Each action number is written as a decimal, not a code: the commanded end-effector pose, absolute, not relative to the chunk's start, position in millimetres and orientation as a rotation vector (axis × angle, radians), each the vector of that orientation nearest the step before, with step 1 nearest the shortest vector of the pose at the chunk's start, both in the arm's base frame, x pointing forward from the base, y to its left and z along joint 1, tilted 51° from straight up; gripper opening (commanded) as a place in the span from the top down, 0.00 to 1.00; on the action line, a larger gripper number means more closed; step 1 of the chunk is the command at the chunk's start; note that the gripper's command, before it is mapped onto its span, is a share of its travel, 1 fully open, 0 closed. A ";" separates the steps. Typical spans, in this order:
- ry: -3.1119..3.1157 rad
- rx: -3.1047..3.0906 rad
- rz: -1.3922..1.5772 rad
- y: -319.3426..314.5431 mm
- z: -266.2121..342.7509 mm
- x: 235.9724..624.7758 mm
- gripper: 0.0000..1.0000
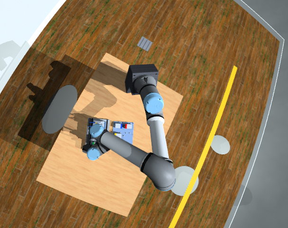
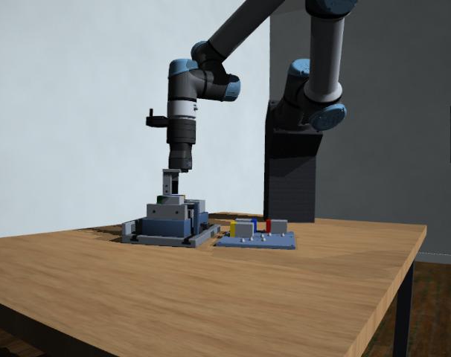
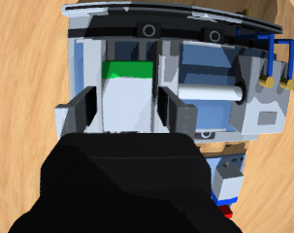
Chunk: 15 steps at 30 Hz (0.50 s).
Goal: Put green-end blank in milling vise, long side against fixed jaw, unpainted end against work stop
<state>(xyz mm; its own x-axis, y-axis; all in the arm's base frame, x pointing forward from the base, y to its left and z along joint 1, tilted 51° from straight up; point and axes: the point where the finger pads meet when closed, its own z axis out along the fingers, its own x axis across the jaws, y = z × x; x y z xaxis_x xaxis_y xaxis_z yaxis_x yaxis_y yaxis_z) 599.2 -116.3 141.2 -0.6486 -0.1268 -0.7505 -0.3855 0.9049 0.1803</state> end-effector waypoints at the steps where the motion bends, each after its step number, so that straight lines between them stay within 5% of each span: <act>1: 2.265 -0.364 0.415 -117.8 143.3 597.6 0.00; 15: 2.265 -0.364 0.415 -132.3 166.2 574.0 0.00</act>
